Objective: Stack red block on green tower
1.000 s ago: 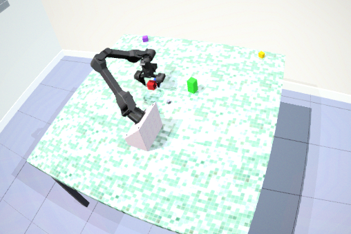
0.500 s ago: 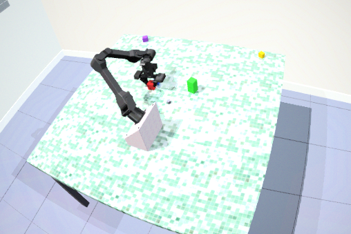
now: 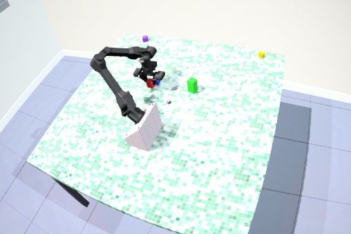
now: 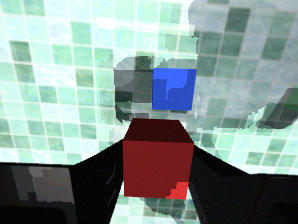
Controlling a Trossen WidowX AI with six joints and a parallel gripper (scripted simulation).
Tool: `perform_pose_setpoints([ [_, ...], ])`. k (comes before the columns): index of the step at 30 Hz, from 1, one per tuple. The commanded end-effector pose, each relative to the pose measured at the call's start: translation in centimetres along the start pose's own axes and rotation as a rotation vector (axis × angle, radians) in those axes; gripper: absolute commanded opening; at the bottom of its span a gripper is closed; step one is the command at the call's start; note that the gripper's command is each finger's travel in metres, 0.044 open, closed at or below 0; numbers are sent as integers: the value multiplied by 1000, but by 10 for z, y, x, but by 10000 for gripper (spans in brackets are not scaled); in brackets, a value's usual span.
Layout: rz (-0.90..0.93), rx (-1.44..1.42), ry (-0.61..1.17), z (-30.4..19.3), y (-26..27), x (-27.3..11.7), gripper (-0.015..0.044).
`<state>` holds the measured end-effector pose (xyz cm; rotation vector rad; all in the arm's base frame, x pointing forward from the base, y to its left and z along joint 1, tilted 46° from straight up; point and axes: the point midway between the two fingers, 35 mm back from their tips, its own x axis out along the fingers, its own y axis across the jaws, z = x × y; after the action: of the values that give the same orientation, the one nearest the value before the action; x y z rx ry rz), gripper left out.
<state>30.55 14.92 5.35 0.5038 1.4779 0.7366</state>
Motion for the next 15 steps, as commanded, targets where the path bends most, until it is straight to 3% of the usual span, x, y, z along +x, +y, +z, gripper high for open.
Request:
perform_pose_setpoints([
  [1,1,-12,-14,4,2,-18,0],
  [15,-2,-12,-13,3,2,-89,0],
])
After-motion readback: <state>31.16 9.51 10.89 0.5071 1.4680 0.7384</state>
